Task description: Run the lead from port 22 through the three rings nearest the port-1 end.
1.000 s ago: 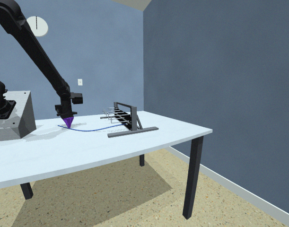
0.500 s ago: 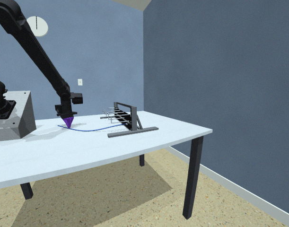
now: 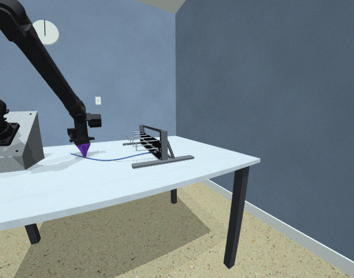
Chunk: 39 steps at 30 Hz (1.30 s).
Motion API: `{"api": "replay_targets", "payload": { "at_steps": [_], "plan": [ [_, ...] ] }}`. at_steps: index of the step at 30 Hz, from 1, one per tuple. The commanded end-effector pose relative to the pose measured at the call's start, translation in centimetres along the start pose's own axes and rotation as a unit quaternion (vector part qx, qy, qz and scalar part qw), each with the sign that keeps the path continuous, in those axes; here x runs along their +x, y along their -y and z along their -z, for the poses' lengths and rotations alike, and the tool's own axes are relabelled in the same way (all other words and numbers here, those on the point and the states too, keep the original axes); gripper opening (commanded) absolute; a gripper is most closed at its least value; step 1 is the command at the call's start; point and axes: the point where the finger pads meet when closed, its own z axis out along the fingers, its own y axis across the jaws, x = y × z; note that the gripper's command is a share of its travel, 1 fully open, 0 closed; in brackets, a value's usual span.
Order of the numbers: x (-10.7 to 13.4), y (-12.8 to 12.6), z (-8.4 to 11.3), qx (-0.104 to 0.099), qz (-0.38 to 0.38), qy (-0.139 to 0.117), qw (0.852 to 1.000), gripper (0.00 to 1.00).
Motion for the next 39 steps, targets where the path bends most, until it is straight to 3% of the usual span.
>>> {"api": "replay_targets", "payload": {
  "at_steps": [1,7,11,19,39],
  "plan": [
    [0.6,0.6,-0.5,0.001,-0.008,0.000,1.000,0.00],
    [0.7,0.3,-0.2,-0.002,-0.003,0.002,1.000,0.00],
    [0.9,0.8,1.1,0.011,-0.010,-0.005,1.000,0.00],
    [1.1,1.3,1.9,0.017,-0.009,-0.009,1.000,0.00],
    [1.2,1.4,4.0,0.019,-0.011,-0.009,1.000,0.00]
  ]
}}
